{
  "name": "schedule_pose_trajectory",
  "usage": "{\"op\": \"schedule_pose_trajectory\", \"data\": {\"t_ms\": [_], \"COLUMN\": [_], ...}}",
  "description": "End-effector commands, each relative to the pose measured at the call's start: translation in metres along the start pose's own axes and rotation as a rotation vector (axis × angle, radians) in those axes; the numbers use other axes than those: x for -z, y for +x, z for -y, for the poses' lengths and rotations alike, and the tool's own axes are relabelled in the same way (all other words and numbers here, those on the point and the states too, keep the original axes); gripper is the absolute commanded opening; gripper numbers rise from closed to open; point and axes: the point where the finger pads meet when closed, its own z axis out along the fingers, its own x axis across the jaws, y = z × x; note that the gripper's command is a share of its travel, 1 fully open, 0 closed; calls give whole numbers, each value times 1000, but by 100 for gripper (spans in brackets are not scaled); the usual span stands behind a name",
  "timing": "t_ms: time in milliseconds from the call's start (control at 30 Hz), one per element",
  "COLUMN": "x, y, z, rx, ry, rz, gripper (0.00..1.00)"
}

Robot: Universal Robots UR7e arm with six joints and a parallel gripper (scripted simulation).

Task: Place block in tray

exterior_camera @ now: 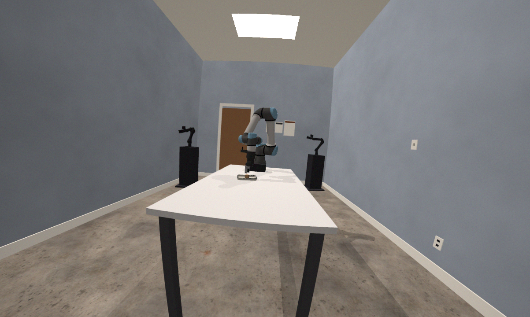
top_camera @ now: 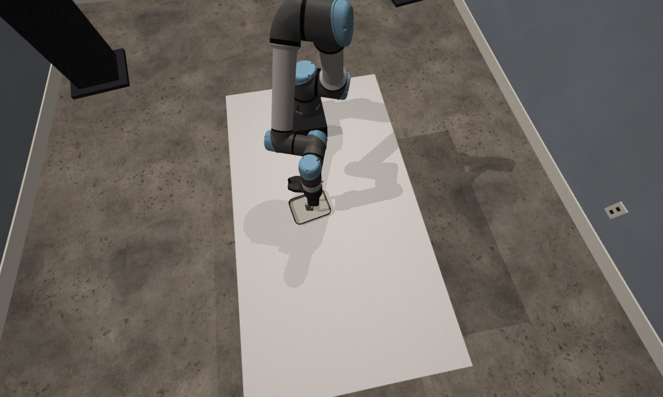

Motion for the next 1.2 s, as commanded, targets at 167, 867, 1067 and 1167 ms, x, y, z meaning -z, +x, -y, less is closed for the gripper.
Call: {"op": "schedule_pose_trajectory", "data": {"t_ms": [167, 867, 1067, 1167], "x": [20, 18, 18, 17], "y": [0, 4, 21, 43], "z": [1, 1, 3, 4], "rx": [0, -1, -1, -1], "ry": [0, 0, 0, 0], "rz": [-1, -7, -6, -7], "gripper": [89, 89, 89, 89]}}
